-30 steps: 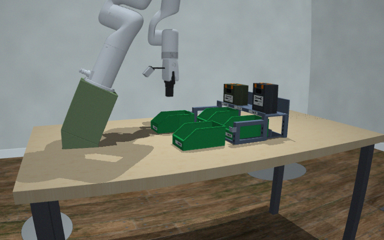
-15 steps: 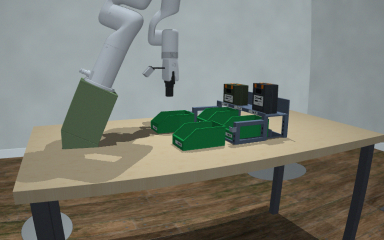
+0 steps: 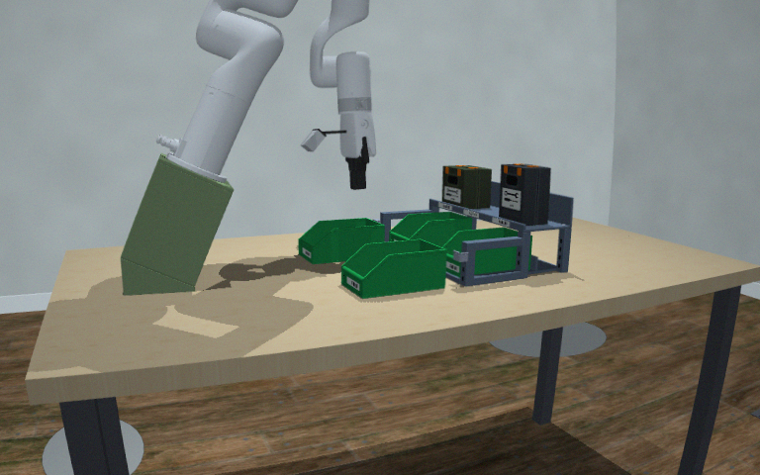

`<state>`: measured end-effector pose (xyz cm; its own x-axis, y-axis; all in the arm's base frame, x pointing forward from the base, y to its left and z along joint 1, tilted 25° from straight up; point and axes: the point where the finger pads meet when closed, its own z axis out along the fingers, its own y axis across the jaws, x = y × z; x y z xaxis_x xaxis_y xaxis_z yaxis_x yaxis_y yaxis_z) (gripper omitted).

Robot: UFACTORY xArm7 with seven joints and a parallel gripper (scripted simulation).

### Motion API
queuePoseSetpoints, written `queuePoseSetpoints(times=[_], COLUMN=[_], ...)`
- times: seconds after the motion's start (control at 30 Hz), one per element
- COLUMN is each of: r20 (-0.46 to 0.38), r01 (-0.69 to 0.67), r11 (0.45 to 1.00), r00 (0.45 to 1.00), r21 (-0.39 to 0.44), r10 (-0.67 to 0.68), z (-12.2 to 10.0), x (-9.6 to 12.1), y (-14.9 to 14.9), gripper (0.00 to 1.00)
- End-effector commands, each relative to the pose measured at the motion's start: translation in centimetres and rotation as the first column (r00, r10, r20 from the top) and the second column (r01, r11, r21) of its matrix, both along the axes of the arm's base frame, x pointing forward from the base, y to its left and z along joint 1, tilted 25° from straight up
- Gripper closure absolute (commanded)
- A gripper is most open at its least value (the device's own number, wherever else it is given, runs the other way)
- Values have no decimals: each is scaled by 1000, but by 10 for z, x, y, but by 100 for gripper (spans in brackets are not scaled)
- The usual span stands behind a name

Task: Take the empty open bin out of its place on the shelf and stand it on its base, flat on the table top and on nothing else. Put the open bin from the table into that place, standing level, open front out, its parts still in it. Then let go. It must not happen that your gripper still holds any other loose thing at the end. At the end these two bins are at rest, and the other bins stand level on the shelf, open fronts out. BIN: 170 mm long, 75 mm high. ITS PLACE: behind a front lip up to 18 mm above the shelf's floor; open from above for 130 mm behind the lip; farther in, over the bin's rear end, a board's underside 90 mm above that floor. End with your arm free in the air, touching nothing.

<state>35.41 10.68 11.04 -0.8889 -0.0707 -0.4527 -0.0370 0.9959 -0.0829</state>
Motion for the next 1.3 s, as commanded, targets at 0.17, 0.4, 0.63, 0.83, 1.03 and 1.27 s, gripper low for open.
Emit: queuePoseSetpoints(times=[0.17, 0.4, 0.63, 0.83, 1.03, 1.27], r20=[25, -16, -45, -46, -46, -46], r01=[4, -2, -13, -13, -13, -13], r11=[1000, 1000, 999, 999, 999, 999], r00=[1000, 1000, 999, 999, 999, 999], r21=[-18, 7, 33, 34, 34, 34], r10=[-3, 2, 14, 15, 15, 15], z=[28, 14, -2, -3, -3, -3], x=[19, -2, -18, -19, -19, -19], y=[-99, -181, -206, -207, -207, -207], gripper=[100, 100, 100, 74, 74, 74])
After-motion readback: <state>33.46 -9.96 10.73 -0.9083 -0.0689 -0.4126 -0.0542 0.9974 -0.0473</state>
